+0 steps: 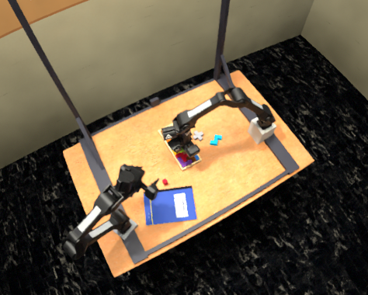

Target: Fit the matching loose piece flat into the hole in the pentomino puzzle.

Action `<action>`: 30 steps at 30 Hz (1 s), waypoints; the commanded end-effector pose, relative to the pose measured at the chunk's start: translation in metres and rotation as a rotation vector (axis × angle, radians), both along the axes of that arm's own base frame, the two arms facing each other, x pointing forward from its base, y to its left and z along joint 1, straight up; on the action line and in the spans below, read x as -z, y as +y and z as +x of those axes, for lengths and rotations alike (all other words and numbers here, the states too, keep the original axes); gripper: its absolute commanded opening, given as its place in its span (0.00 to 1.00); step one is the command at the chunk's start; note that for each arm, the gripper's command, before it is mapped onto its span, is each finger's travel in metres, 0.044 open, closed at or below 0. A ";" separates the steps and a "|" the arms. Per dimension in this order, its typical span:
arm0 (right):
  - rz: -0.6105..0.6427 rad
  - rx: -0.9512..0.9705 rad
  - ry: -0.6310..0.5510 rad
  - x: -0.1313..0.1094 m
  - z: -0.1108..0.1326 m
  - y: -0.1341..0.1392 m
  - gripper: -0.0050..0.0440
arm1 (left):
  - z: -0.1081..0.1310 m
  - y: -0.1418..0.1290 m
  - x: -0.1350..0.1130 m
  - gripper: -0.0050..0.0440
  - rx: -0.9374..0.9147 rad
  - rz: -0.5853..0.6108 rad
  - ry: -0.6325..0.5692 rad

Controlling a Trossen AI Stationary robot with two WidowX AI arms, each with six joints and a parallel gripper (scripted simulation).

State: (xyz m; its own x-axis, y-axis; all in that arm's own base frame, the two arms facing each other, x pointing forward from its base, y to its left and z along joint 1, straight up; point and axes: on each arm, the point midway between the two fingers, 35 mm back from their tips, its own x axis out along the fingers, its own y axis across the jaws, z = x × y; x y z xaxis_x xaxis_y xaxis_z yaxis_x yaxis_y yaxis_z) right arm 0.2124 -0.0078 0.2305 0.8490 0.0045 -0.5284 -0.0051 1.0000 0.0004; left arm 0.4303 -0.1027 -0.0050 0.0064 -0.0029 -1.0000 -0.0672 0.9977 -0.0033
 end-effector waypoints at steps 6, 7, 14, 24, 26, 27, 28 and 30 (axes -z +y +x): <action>-0.002 0.000 -0.010 -0.004 0.000 0.000 1.00 | 0.007 -0.001 -0.010 0.00 0.438 -0.003 -0.028; -0.002 0.000 -0.010 -0.004 0.000 0.000 1.00 | 0.007 -0.001 -0.010 0.00 0.485 -0.002 -0.028; -0.002 0.000 -0.010 -0.004 0.000 0.000 1.00 | 0.007 -0.001 -0.010 0.00 0.813 0.003 -0.030; -0.002 0.000 -0.010 -0.004 0.000 0.000 1.00 | 0.007 -0.001 -0.010 0.00 1.215 0.010 -0.031; -0.002 0.000 -0.010 -0.004 0.000 0.000 1.00 | 0.007 -0.001 -0.010 0.00 1.308 0.012 -0.031; -0.002 0.000 -0.010 -0.004 0.000 0.000 1.00 | 0.007 -0.001 -0.010 0.00 1.355 0.013 -0.032; -0.002 0.000 -0.010 -0.004 0.000 0.000 1.00 | 0.007 -0.001 -0.010 0.00 1.399 0.014 -0.032; -0.002 0.000 -0.010 -0.004 0.000 0.000 1.00 | 0.007 -0.002 -0.010 0.00 1.468 0.015 -0.032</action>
State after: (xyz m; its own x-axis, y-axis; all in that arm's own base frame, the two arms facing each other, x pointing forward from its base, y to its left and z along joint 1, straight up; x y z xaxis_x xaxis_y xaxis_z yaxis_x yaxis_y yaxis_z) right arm 0.2124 -0.0078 0.2305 0.8490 0.0045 -0.5284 -0.0051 1.0000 0.0004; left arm 0.4303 -0.1027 -0.0051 0.0047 -0.0026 -1.0000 0.9487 0.3160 0.0036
